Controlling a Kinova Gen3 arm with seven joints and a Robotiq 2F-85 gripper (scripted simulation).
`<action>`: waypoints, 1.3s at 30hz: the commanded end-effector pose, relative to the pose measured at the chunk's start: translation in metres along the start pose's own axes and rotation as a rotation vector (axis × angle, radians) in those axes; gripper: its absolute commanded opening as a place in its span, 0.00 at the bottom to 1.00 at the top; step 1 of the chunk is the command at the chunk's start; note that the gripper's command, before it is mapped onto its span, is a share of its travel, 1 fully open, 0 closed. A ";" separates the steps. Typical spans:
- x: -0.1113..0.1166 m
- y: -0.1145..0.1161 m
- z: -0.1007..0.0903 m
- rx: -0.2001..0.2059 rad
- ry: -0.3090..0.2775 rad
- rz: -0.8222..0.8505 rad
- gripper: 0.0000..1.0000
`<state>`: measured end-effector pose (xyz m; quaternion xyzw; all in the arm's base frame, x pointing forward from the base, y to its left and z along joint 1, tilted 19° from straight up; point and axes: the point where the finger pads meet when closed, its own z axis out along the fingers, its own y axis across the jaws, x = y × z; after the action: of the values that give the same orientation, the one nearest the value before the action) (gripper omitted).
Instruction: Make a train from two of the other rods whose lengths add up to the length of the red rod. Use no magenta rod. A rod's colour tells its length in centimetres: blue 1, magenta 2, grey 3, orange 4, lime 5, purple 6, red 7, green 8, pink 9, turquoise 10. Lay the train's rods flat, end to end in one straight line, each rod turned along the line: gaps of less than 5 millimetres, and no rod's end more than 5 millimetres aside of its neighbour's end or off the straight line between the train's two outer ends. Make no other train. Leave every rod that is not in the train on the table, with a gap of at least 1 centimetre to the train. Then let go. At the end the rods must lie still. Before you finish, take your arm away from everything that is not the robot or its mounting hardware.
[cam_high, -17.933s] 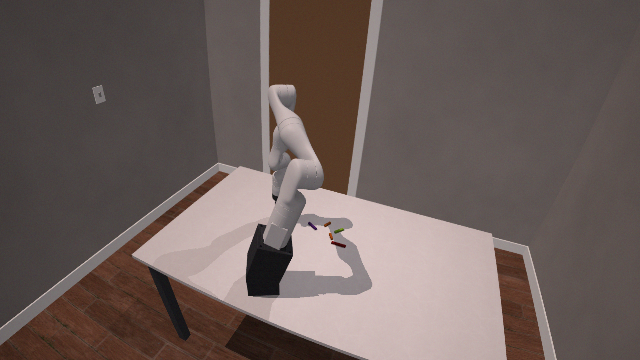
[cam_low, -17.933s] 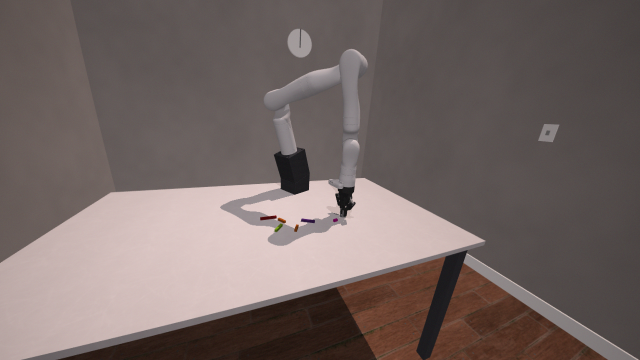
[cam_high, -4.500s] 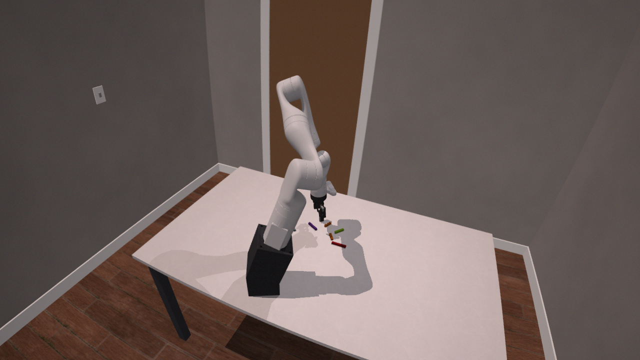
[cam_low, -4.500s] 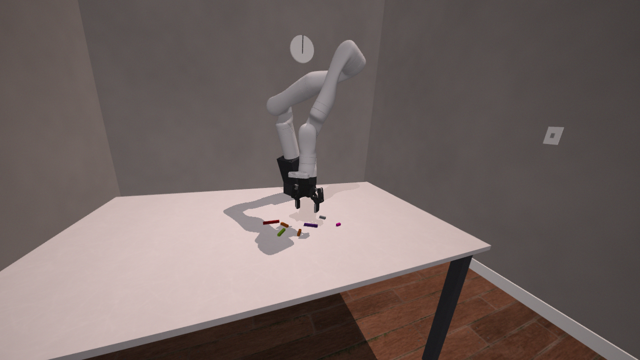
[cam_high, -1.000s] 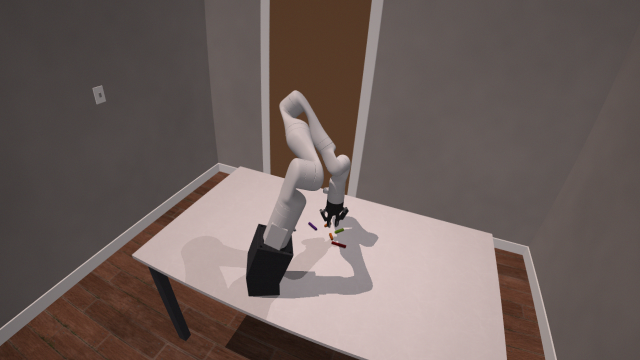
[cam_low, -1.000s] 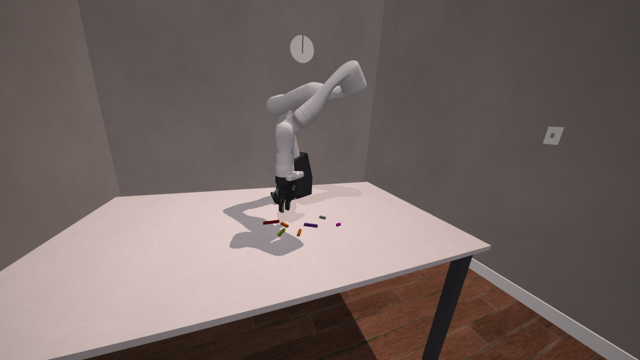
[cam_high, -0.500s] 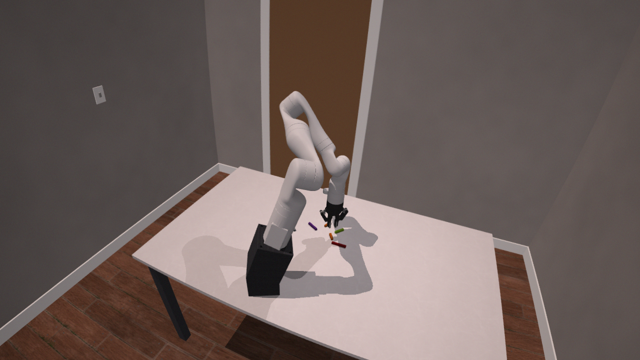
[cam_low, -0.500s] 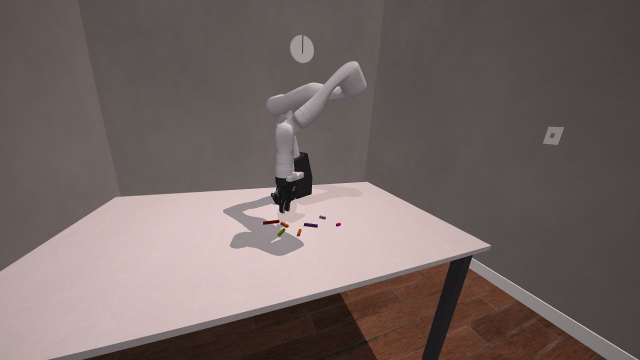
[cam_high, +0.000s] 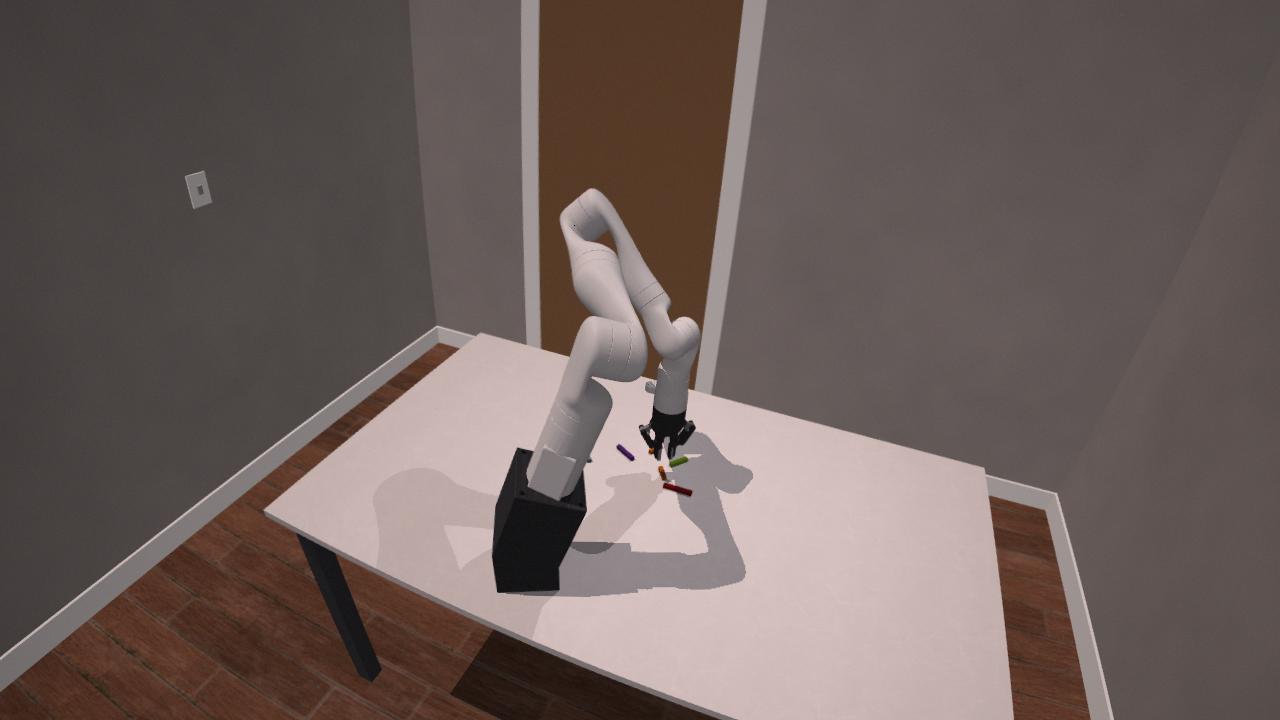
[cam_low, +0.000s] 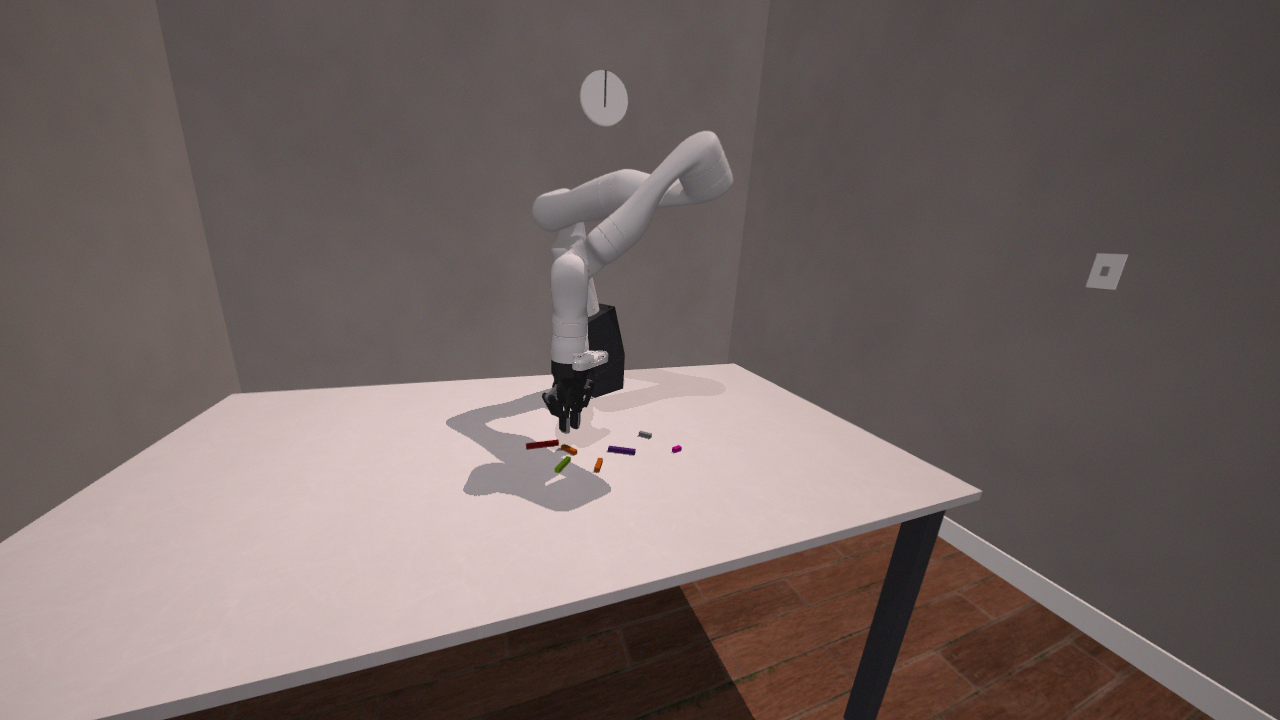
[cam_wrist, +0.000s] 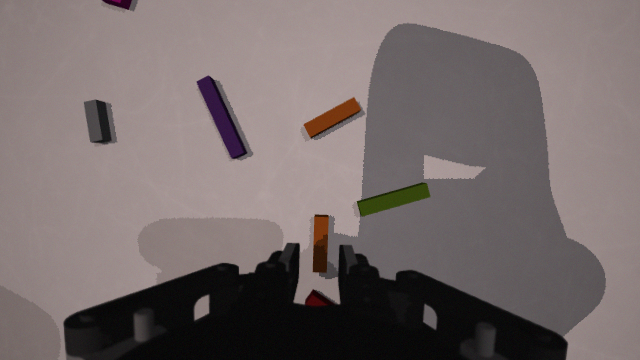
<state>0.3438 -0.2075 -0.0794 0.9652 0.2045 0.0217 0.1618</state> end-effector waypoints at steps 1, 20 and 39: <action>-0.002 0.000 0.004 0.000 -0.004 0.000 0.24; -0.002 0.000 0.029 0.000 -0.004 0.000 0.24; -0.002 0.000 0.034 0.000 -0.004 0.000 0.24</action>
<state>0.3452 -0.2189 -0.1119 0.9652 0.2043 0.0192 0.1620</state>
